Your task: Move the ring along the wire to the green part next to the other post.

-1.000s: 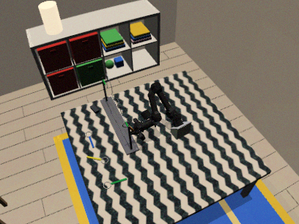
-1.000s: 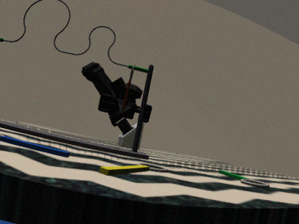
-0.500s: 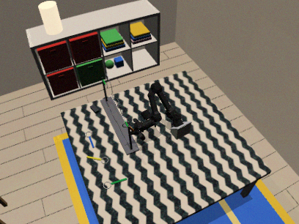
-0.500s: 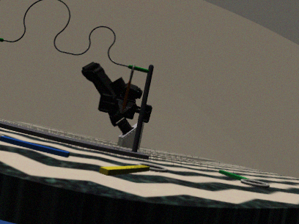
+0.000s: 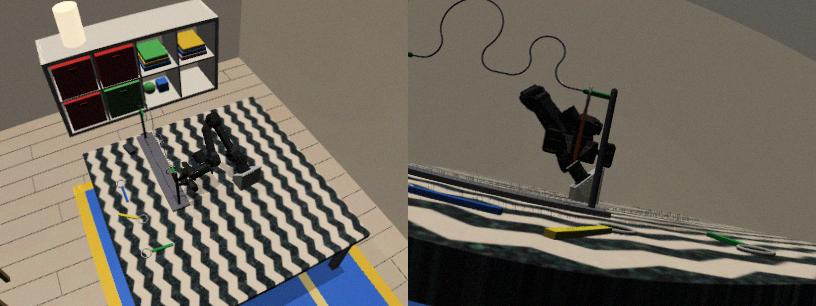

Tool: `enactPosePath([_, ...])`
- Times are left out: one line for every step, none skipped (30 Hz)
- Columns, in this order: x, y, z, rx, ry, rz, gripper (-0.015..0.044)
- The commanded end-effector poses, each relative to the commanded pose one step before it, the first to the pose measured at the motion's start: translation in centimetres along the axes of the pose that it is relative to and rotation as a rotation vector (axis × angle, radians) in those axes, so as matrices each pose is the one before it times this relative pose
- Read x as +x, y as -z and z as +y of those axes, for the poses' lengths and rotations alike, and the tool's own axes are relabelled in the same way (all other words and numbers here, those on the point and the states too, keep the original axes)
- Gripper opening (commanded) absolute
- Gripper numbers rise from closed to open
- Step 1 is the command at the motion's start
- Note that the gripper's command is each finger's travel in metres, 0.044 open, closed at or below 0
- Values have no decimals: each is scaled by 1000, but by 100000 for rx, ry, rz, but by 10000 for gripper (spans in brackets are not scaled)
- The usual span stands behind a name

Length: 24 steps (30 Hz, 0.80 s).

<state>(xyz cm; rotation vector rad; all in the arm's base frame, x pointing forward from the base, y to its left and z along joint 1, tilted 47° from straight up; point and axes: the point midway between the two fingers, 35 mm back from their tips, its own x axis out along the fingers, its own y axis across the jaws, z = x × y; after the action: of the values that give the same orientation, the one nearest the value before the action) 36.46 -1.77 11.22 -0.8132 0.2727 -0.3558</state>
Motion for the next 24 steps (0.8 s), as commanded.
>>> enactPosePath([-608, -47, -10, -4, 100, 167, 160])
enactPosePath([-324, -26, 16, -23, -48, 7, 160])
enactPosePath([-388, -24, 17, -30, -56, 7, 160])
enactPosePath([-426, -18, 17, -35, -58, 5, 160])
enactPosePath([-434, -8, 15, -38, -57, 2, 160])
enactPosePath([-433, 2, 13, -41, -53, -1, 160])
enactPosePath([-430, 11, 10, -43, -50, -3, 160])
enactPosePath([-427, 21, 8, -45, -47, -6, 160])
enactPosePath([-423, 31, 6, -47, -43, -9, 160])
enactPosePath([-420, 40, 4, -49, -40, -13, 160])
enactPosePath([-343, 40, 1, -42, -30, -13, 160])
enactPosePath([-206, 27, 0, -26, -17, -9, 160])
enactPosePath([-68, 10, 0, -9, -6, -3, 160])
enactPosePath([0, 0, 0, 0, 0, 0, 160])
enactPosePath([0, 0, 0, 0, 0, 0, 160])
enactPosePath([0, 0, 0, 0, 0, 0, 160])
enactPosePath([0, 0, 0, 0, 0, 0, 160])
enactPosePath([0, 0, 0, 0, 0, 0, 160])
enactPosePath([0, 0, 0, 0, 0, 0, 160])
enactPosePath([0, 0, 0, 0, 0, 0, 160])
enactPosePath([0, 0, 0, 0, 0, 0, 160])
enactPosePath([0, 0, 0, 0, 0, 0, 160])
enactPosePath([0, 0, 0, 0, 0, 0, 160])
enactPosePath([0, 0, 0, 0, 0, 0, 160])
